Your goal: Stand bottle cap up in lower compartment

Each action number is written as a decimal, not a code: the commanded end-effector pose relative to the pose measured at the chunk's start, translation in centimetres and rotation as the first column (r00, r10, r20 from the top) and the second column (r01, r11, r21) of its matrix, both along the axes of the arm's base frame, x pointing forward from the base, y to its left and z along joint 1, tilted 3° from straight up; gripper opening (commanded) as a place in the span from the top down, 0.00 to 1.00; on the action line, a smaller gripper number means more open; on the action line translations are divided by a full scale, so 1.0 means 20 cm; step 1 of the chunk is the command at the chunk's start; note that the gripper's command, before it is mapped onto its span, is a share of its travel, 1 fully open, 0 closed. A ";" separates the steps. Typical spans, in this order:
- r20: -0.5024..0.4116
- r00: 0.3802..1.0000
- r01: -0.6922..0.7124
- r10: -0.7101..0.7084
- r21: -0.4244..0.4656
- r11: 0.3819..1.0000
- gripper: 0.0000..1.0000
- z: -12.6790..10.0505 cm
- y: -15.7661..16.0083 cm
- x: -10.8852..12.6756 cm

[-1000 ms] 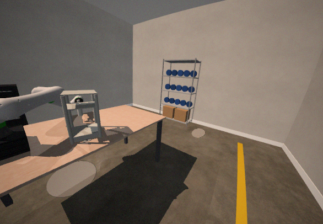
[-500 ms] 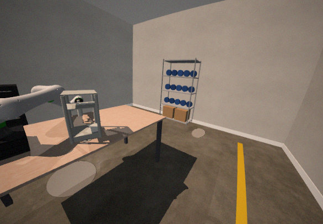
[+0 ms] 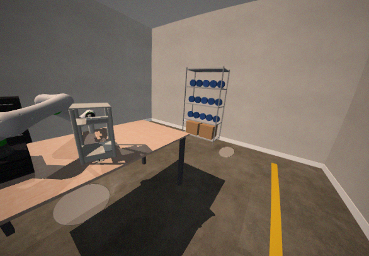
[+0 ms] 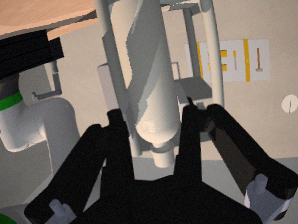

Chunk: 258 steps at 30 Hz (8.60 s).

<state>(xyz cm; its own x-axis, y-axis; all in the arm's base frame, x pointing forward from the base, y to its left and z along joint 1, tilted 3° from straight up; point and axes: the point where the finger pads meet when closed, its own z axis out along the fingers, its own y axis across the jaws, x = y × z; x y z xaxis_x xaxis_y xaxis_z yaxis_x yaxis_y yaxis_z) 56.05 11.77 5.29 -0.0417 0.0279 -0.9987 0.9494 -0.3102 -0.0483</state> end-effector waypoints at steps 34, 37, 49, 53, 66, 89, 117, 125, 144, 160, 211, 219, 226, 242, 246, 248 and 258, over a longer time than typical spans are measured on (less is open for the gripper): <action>0.001 1.000 -0.002 0.002 0.001 1.000 1.00 -0.01 -0.45 -0.15; 0.001 1.000 -0.002 0.002 0.001 1.000 1.00 -0.01 -0.48 -0.15; 0.001 1.000 -0.002 0.002 0.001 1.000 1.00 -0.01 -0.51 -0.17; 0.001 1.000 -0.002 0.002 0.001 1.000 1.00 -0.01 -0.51 -0.17; 0.001 1.000 -0.002 0.002 0.001 1.000 1.00 -0.01 -0.54 -0.08; 0.001 1.000 -0.002 0.002 0.001 1.000 1.00 -0.01 -0.57 -0.06; 0.001 1.000 -0.002 0.002 0.001 1.000 1.00 -0.02 -0.79 -0.13; 0.001 1.000 -0.002 0.002 0.001 1.000 1.00 -0.02 -0.89 -0.16; 0.001 1.000 -0.002 0.002 0.001 1.000 1.00 -0.02 -1.11 -0.23; 0.001 1.000 -0.002 0.002 0.001 1.000 1.00 -0.02 -1.21 -0.26; 0.001 1.000 -0.002 0.002 0.001 1.000 1.00 -0.02 -1.22 -0.27; 0.001 1.000 -0.002 0.002 0.001 1.000 1.00 -0.02 -1.22 -0.27; 0.001 1.000 -0.002 0.002 0.001 1.000 1.00 -0.02 -1.22 -0.27; 0.001 1.000 -0.002 0.002 0.001 1.000 1.00 -0.15 -1.22 -0.27; 0.001 1.000 -0.002 0.002 0.001 1.000 1.00 -0.15 -1.22 -0.27; 0.001 1.000 -0.002 0.002 0.001 1.000 1.00 -0.15 -1.22 -0.27; 0.001 1.000 -0.002 0.002 0.001 1.000 1.00 -0.15 -1.22 -0.27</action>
